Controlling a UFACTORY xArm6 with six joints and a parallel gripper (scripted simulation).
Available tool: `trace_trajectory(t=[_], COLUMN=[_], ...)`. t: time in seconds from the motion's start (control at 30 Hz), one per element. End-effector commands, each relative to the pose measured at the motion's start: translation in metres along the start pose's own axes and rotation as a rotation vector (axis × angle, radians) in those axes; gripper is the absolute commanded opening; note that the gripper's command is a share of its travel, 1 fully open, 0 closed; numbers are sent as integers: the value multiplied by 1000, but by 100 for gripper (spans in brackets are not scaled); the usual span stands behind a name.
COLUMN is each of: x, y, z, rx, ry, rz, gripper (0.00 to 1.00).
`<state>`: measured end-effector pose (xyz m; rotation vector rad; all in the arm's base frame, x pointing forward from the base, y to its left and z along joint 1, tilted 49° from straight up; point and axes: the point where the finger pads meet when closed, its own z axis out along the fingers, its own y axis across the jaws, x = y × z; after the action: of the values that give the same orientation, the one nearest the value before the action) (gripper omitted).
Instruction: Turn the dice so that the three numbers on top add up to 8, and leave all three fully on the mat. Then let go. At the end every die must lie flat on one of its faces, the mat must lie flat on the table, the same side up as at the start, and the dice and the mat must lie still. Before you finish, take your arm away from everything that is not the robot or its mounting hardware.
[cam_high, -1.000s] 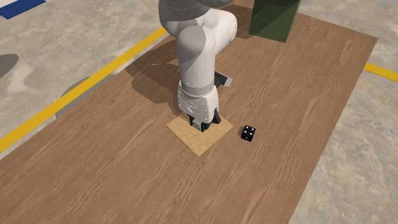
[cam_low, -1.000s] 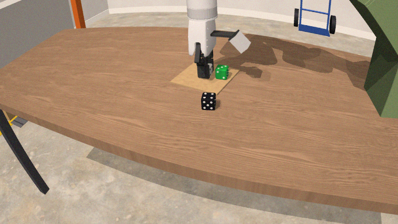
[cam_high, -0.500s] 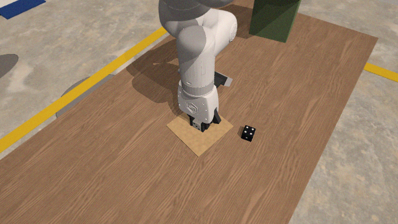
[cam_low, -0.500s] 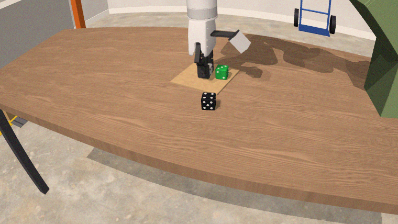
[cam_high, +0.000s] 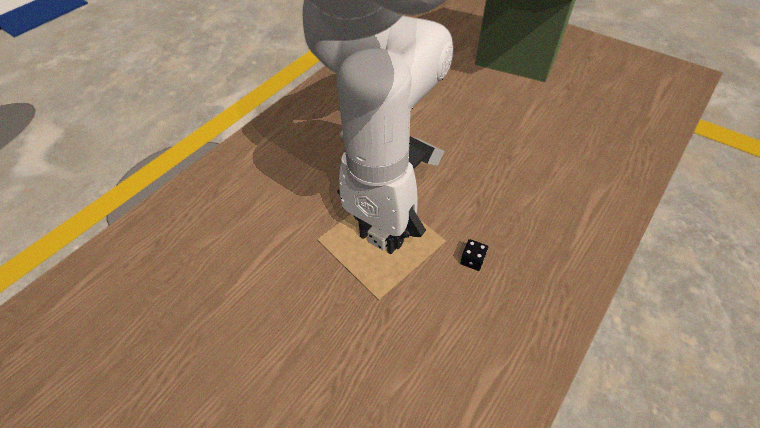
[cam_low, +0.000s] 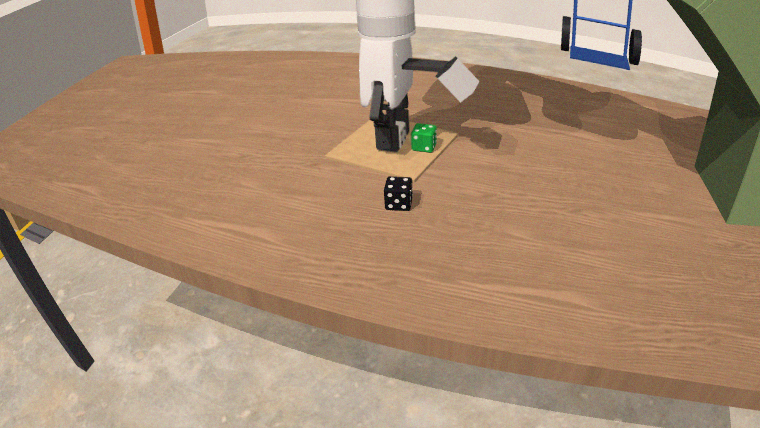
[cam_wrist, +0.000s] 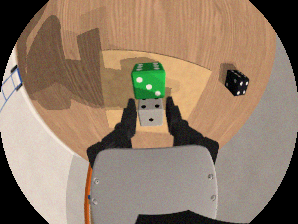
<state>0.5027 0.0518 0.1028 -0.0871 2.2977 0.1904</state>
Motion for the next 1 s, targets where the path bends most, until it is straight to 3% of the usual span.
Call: trace_trajectory(t=[0.0,0.43,0.8,0.97], x=[0,0,0,0], y=[0,0,0,0], z=[0,-7,-66,-78], rx=[0,0,0,0], ry=[-1,-1,-1,-1], rz=[0,0,0,0], gripper=[47,47,47,47])
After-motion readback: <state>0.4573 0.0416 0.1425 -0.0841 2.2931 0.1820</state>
